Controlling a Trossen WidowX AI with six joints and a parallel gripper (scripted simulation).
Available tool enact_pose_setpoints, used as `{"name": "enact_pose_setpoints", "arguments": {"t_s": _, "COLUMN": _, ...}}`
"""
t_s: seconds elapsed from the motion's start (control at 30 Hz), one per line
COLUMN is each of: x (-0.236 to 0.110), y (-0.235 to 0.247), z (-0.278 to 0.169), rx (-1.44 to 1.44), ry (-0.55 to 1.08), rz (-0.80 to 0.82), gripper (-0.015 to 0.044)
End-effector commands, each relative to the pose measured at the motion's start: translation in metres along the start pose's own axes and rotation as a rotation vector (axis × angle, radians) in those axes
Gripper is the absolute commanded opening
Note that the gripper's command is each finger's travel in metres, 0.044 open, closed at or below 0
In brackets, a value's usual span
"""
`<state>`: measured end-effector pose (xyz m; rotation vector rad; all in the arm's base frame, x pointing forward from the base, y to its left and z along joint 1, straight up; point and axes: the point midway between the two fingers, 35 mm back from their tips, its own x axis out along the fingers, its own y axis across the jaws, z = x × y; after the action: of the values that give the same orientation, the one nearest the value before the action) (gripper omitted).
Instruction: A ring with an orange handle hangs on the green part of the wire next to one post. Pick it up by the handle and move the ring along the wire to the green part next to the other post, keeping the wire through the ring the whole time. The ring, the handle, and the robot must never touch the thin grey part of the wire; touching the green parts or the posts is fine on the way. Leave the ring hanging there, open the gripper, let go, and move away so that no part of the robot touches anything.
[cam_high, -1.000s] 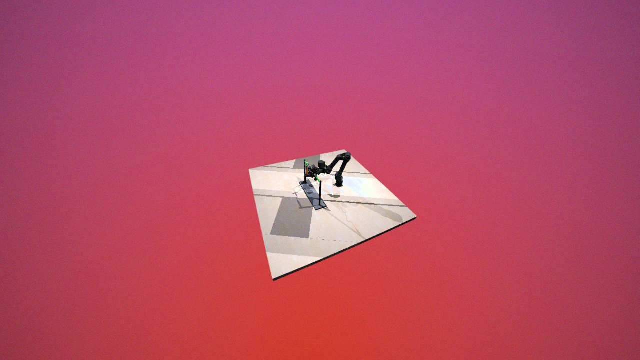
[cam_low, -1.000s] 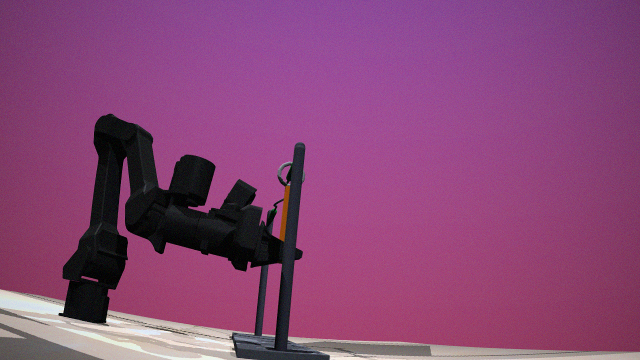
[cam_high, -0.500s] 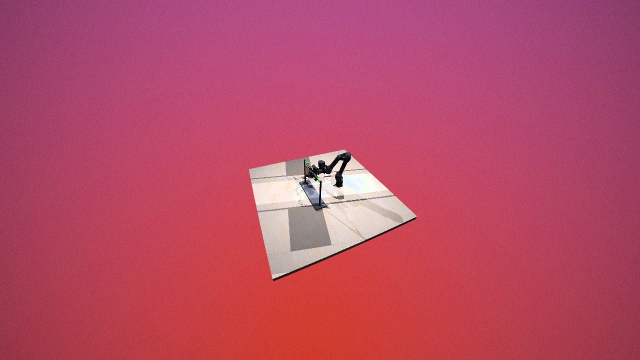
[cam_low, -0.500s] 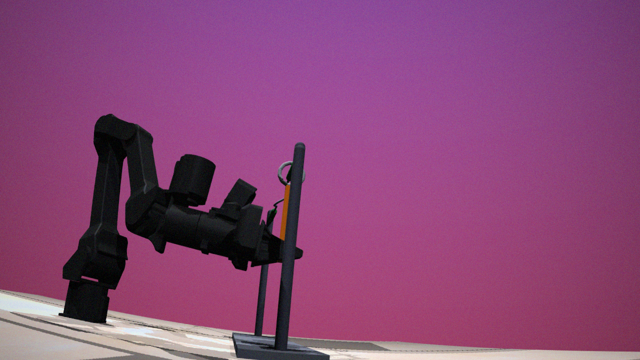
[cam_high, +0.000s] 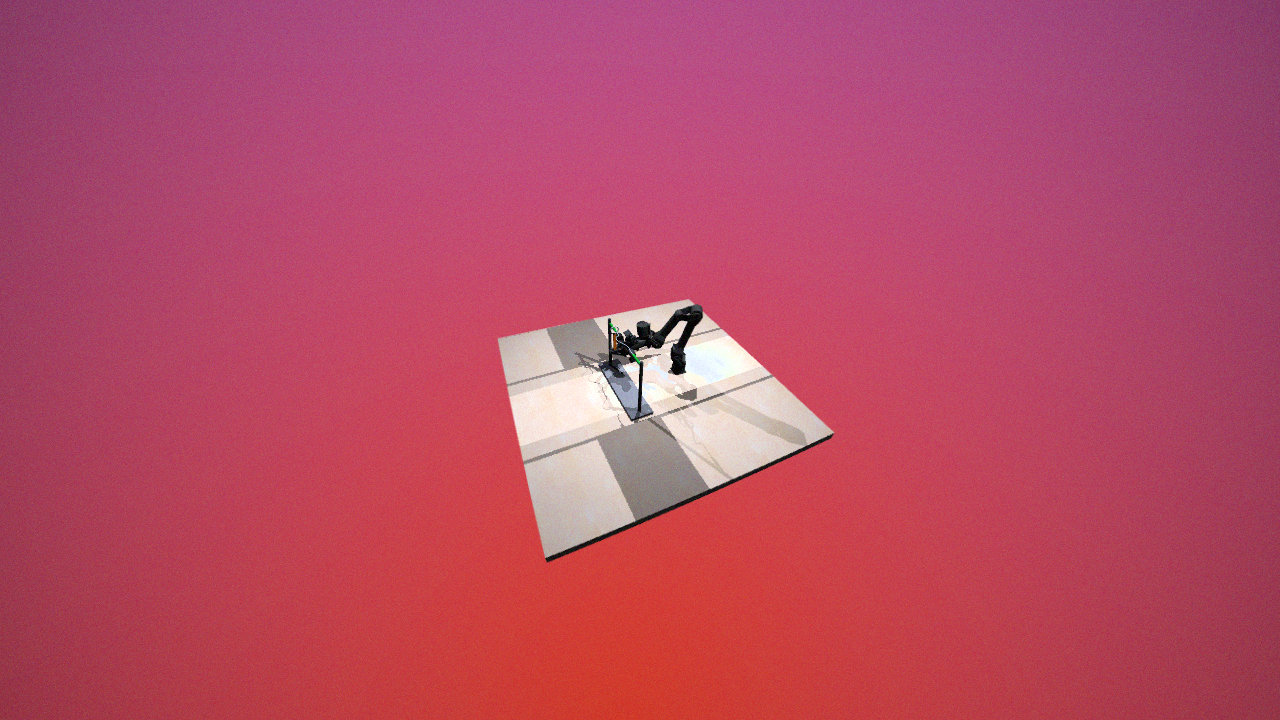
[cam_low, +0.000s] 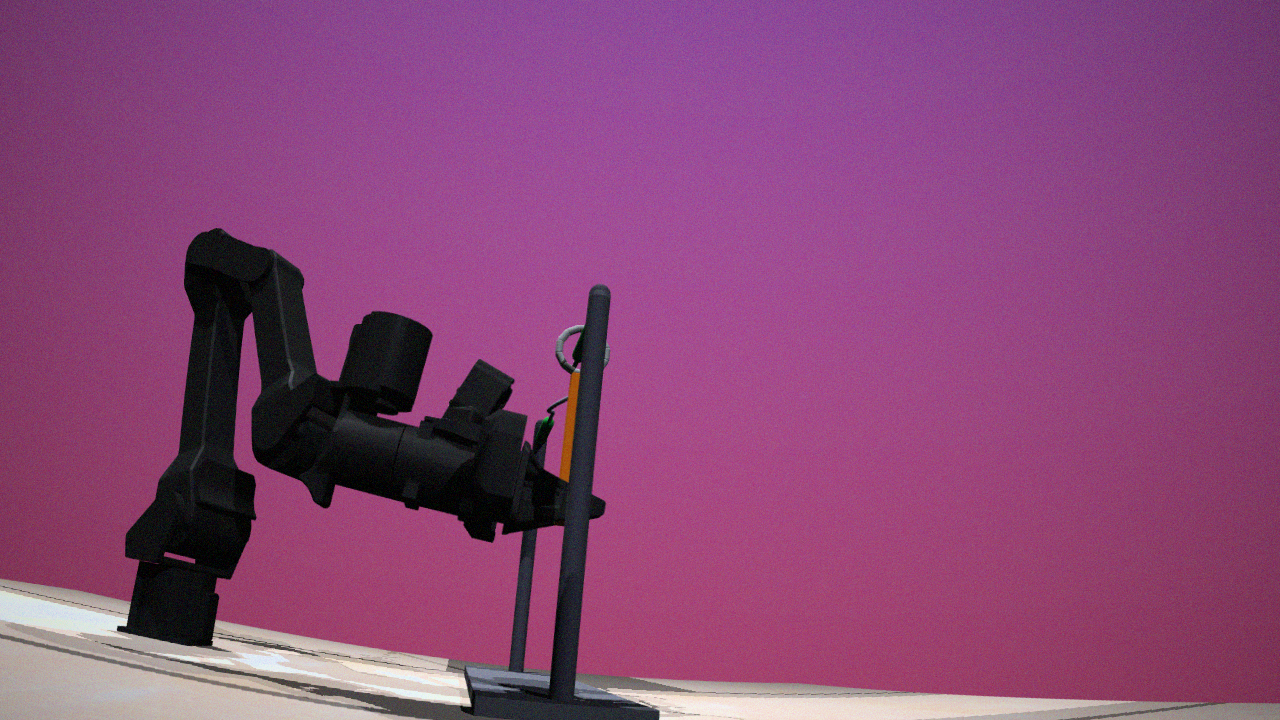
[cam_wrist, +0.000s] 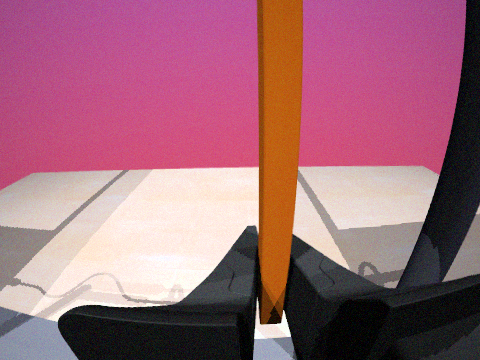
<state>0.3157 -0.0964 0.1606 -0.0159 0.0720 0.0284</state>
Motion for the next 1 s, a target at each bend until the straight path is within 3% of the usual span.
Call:
{"name": "enact_pose_setpoints", "arguments": {"t_s": 0.0, "x": -0.001, "y": 0.004, "z": 0.0, "rx": 0.005, "ry": -0.001, "rz": -0.002, "gripper": -0.015}}
{"name": "enact_pose_setpoints", "arguments": {"t_s": 0.33, "x": -0.004, "y": 0.01, "z": 0.0, "rx": 0.006, "ry": 0.032, "rz": -0.003, "gripper": -0.015}}
{"name": "enact_pose_setpoints", "arguments": {"t_s": 0.97, "x": -0.037, "y": 0.028, "z": 0.006, "rx": 0.027, "ry": 0.309, "rz": -0.023, "gripper": -0.015}}
